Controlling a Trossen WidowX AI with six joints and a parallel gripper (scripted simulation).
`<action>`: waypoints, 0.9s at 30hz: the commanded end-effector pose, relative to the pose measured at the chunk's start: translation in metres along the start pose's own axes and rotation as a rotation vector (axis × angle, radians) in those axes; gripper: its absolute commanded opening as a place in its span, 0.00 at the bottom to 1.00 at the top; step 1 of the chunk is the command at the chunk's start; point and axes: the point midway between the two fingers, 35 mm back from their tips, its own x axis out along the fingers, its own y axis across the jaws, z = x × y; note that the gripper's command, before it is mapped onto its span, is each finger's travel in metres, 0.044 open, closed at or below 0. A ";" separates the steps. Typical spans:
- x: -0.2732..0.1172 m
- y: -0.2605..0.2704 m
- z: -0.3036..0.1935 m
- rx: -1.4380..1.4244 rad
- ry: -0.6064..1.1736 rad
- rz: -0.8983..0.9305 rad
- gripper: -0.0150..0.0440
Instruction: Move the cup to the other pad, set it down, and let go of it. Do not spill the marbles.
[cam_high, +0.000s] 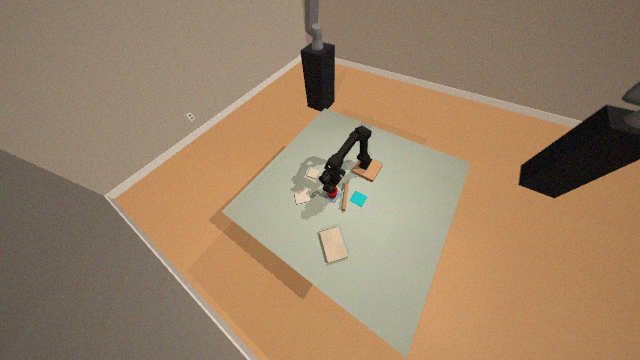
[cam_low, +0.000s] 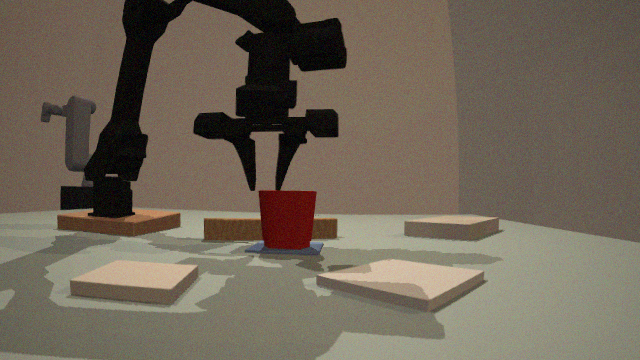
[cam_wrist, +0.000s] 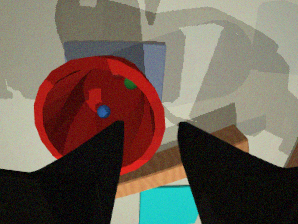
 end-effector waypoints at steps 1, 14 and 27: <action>0.007 -0.001 0.000 0.001 -0.001 -0.005 0.50; 0.028 -0.002 0.001 0.001 -0.002 -0.005 0.50; 0.035 -0.002 0.001 0.006 0.000 -0.003 0.36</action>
